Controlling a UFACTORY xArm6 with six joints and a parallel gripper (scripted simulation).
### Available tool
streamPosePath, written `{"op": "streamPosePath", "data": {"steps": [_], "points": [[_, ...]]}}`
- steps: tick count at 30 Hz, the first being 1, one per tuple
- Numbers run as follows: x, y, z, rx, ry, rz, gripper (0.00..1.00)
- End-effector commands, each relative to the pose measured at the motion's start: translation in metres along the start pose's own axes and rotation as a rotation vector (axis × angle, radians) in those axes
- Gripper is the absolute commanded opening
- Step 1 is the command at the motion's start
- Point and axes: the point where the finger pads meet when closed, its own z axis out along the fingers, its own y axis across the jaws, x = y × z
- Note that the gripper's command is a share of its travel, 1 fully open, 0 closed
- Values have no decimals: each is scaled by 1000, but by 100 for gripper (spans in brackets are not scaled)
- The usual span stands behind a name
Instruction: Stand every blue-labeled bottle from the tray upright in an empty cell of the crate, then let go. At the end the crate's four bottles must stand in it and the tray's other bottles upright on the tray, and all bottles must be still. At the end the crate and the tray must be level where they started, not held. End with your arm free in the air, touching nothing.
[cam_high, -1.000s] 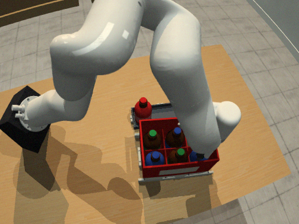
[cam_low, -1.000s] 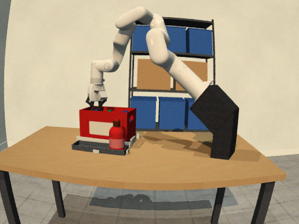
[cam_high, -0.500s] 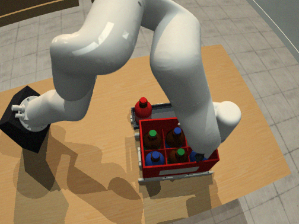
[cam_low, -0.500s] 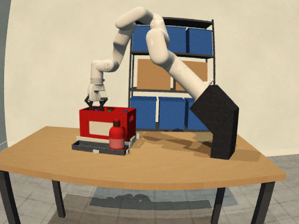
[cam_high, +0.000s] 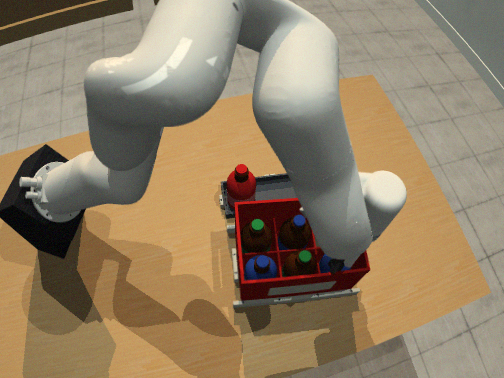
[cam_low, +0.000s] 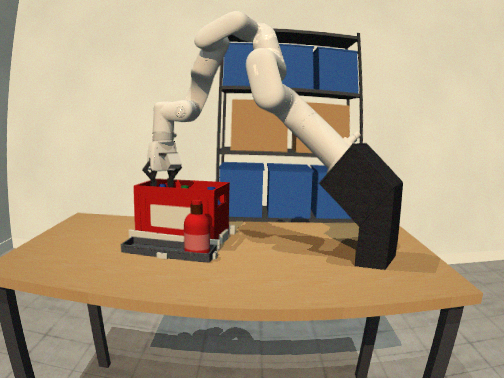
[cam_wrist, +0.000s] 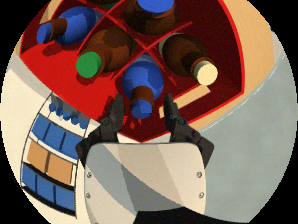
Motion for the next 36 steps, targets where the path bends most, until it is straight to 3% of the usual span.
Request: {"op": "streamPosePath", "data": {"steps": [1, 27, 36], "points": [[-1, 1, -1, -2, -3, 0, 65], [-1, 1, -6, -2, -3, 0, 65], [-1, 1, -21, -2, -3, 0, 65]]}}
